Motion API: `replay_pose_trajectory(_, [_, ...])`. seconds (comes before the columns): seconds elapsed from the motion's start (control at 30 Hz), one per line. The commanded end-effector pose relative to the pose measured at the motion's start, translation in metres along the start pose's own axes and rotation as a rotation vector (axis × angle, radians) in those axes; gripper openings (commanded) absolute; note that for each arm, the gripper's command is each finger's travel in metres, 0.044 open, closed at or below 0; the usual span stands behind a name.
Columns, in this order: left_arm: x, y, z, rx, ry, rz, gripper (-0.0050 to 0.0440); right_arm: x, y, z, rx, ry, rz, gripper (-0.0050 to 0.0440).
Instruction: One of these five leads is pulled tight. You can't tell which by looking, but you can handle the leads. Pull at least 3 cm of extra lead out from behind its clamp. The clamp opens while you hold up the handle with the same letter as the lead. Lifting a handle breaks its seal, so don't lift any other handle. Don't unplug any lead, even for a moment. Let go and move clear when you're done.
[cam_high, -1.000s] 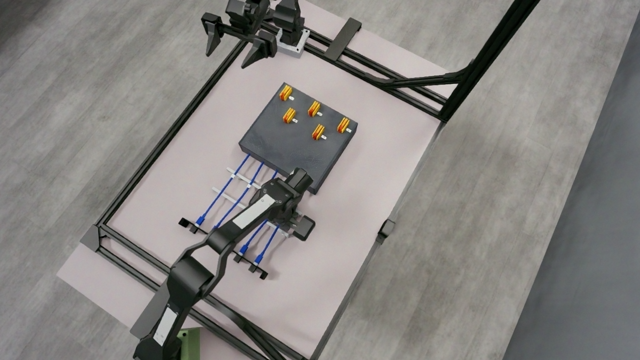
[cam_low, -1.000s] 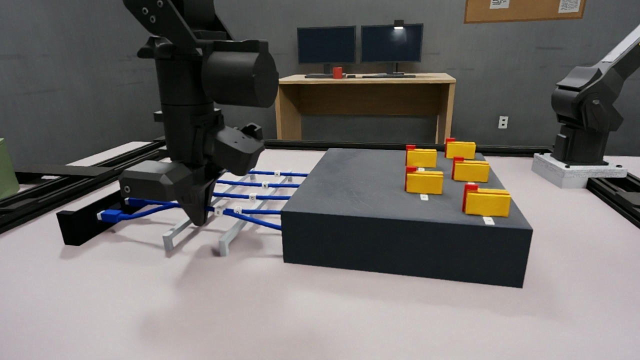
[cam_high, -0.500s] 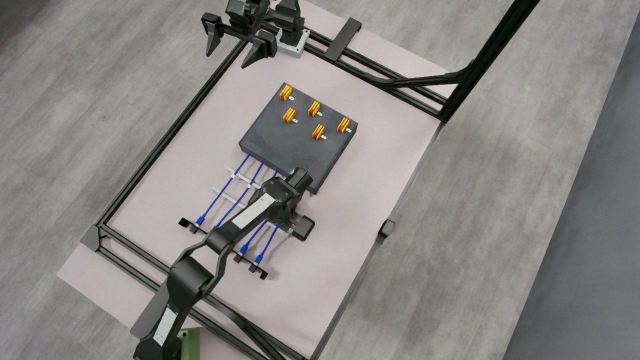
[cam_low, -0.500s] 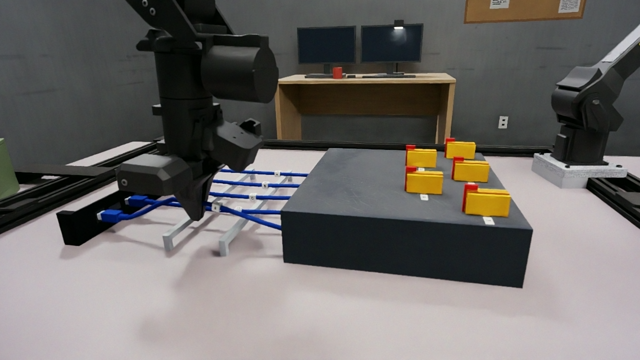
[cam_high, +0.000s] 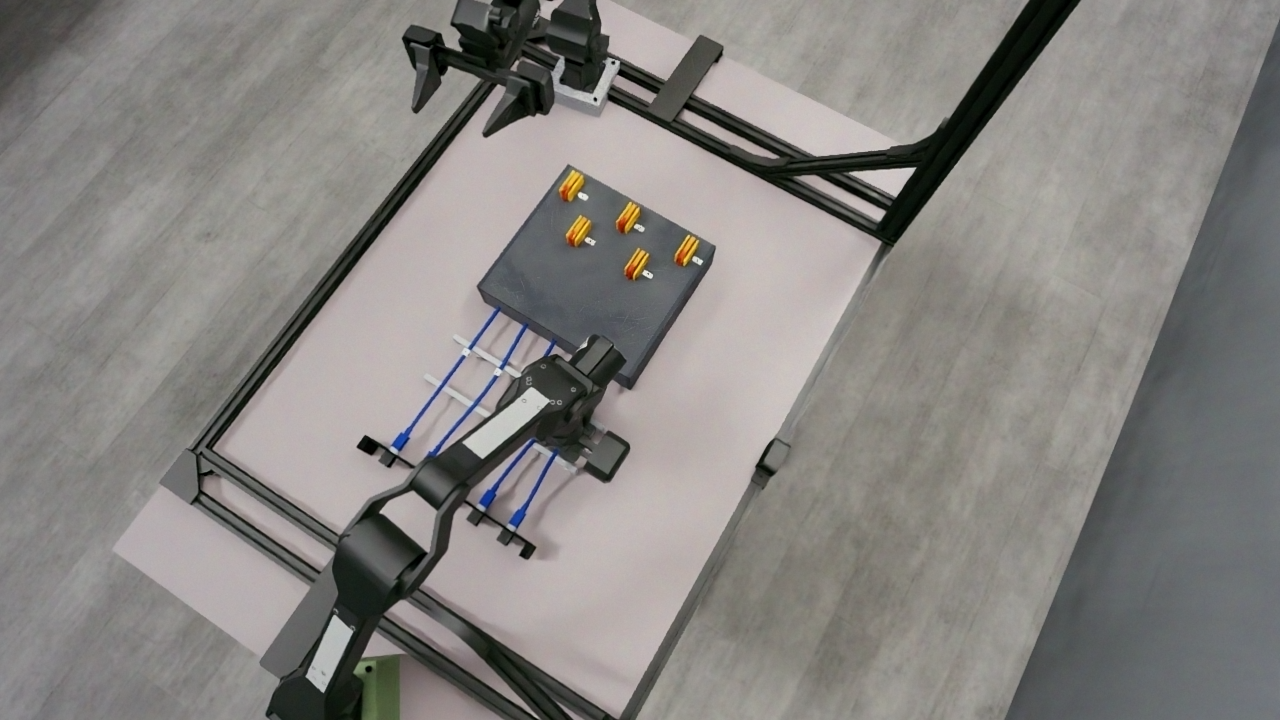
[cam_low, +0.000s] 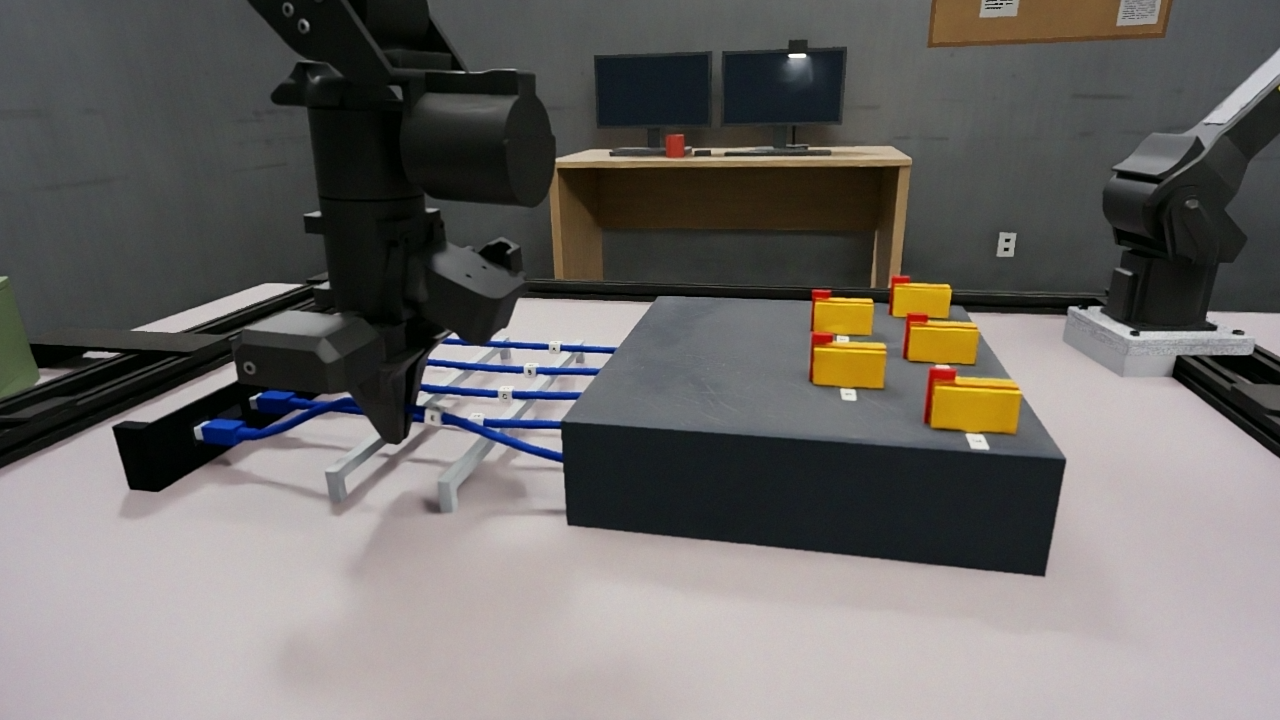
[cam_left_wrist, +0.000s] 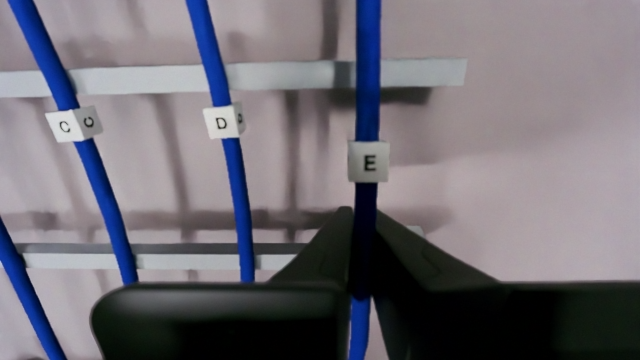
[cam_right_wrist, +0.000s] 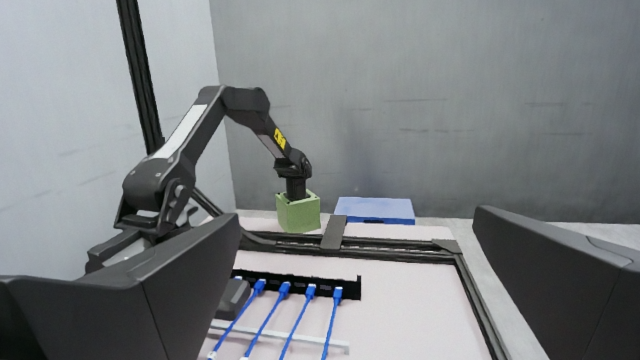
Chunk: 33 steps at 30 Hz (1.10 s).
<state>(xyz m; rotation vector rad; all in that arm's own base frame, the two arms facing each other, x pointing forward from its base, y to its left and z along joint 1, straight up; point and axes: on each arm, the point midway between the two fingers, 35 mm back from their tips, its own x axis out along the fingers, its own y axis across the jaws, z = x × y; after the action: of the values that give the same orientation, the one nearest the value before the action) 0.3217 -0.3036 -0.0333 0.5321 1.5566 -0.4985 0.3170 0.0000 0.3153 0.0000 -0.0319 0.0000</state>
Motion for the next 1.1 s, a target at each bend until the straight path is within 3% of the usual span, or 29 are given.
replay_pose_trajectory(0.0, [0.018,0.0,0.005,0.0,-0.016,-0.002,-0.005,-0.001,0.0,0.007,0.0,-0.017,0.0,0.044])
replay_pose_trajectory(1.03, [0.018,0.0,0.005,0.0,-0.047,-0.005,-0.005,-0.001,0.0,0.007,0.0,-0.017,0.0,0.044])
replay_pose_trajectory(1.07, [-0.026,-0.001,0.009,0.0,-0.068,-0.007,0.0209,-0.001,0.0,0.007,0.0,-0.017,0.0,0.044])
